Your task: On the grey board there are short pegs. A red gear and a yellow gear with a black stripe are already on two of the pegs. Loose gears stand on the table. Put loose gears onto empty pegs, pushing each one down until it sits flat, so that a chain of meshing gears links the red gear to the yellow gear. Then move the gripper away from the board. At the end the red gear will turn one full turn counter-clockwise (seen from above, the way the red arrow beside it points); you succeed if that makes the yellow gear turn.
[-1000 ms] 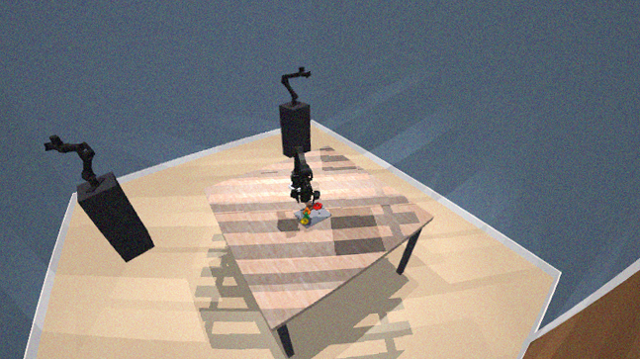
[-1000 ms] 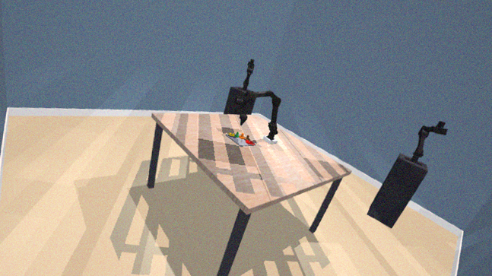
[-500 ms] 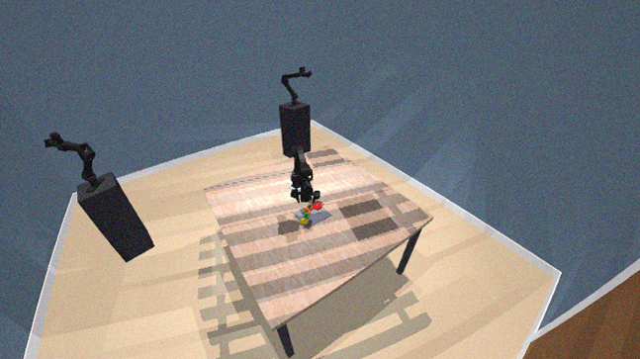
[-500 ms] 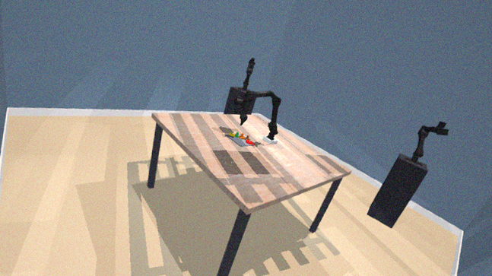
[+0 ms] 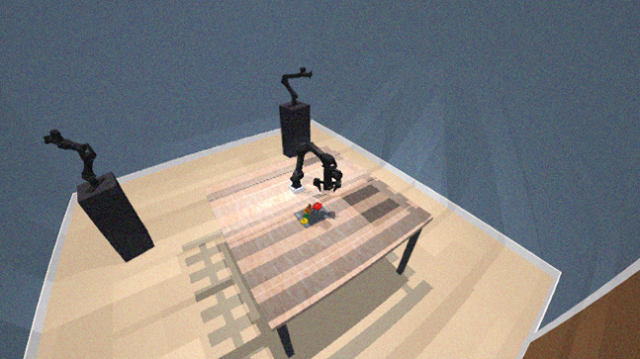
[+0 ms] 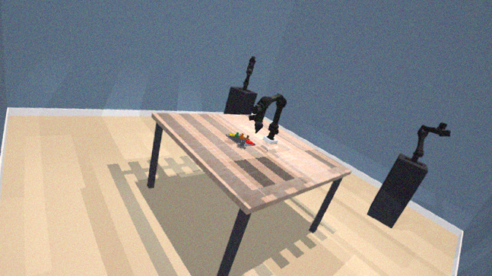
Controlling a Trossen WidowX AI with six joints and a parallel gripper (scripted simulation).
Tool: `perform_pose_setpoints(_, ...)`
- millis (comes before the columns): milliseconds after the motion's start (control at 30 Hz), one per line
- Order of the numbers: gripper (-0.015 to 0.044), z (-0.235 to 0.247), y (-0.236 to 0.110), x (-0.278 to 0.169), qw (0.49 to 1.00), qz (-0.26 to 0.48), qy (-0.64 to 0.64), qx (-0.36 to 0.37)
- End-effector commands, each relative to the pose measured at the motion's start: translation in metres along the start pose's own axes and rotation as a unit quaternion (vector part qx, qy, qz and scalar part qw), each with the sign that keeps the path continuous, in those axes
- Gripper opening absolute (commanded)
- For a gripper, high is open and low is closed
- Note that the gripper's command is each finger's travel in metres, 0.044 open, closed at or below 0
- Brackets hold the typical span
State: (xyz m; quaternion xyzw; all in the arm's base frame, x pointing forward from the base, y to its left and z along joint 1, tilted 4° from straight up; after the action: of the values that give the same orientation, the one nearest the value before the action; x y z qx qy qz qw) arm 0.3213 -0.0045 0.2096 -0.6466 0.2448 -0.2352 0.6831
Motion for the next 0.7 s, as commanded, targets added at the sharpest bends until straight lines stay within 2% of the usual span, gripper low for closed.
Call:
perform_pose_setpoints(0, 0.0440, 0.040, -0.012, -0.045, 1.000, -0.006, 0.001, 0.009)
perform_pose_setpoints(167, 0.0440, 0.077, -0.023, -0.111, 1.000, -0.005, 0.000, 0.017)
perform_pose_setpoints(333, 0.0440, 0.094, -0.031, -0.175, 1.000, 0.005, -0.004, 0.013)
perform_pose_setpoints(667, 0.0440, 0.094, -0.031, -0.177, 1.000, 0.005, -0.005, 0.013)
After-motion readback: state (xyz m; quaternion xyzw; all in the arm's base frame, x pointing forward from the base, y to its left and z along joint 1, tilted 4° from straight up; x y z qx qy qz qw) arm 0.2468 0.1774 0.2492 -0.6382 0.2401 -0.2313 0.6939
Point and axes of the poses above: the point midway between the two fingers, 35 mm back from their tips, its own y axis out along the fingers, its own z axis across the jaws, x = y × z, the point moved 6 cm from there along -y, back along the fingers, and after that the axes turned 13 degrees about -y, right-handed, at the moved point
